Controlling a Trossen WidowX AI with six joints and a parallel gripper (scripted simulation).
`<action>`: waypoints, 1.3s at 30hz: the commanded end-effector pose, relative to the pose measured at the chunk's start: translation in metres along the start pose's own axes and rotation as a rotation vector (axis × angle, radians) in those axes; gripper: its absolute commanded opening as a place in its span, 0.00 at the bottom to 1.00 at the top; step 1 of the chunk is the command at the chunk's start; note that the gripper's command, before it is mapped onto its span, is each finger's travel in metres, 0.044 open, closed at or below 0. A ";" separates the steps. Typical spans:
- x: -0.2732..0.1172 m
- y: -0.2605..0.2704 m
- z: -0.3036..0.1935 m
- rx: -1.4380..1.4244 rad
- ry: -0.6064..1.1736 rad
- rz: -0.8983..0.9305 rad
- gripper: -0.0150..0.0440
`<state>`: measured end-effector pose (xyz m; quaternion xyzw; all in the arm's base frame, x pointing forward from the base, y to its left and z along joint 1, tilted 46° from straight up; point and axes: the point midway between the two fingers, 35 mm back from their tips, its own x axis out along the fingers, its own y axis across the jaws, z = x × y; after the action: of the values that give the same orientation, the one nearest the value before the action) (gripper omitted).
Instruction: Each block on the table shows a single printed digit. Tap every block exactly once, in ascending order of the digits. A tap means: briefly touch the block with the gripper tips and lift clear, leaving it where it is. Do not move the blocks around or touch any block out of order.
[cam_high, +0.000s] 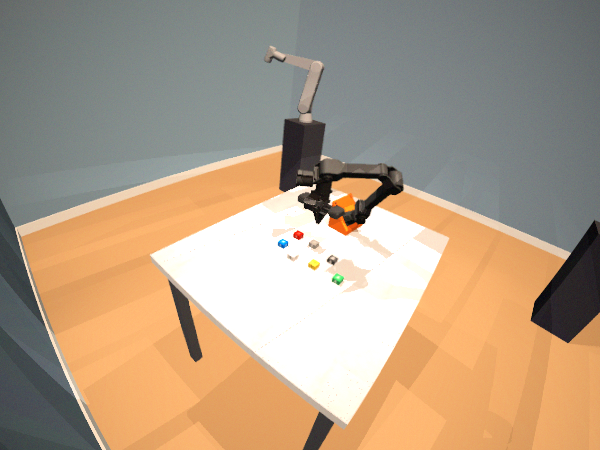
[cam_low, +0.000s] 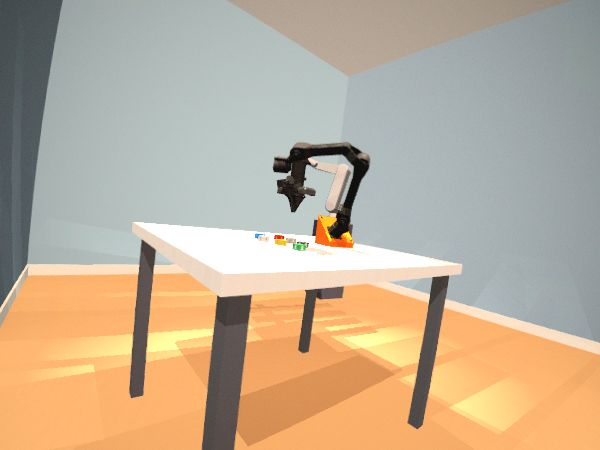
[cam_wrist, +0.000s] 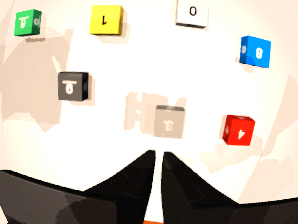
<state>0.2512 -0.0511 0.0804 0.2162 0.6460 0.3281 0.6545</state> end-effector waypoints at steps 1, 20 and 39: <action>0.002 -0.005 -0.019 -0.018 -0.002 0.003 0.29; 0.089 -0.004 -0.018 -0.019 -0.004 0.005 0.29; 0.114 -0.004 -0.019 -0.020 -0.004 0.006 0.29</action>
<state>0.2297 0.0223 -0.0012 0.2082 0.6388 0.3368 0.6596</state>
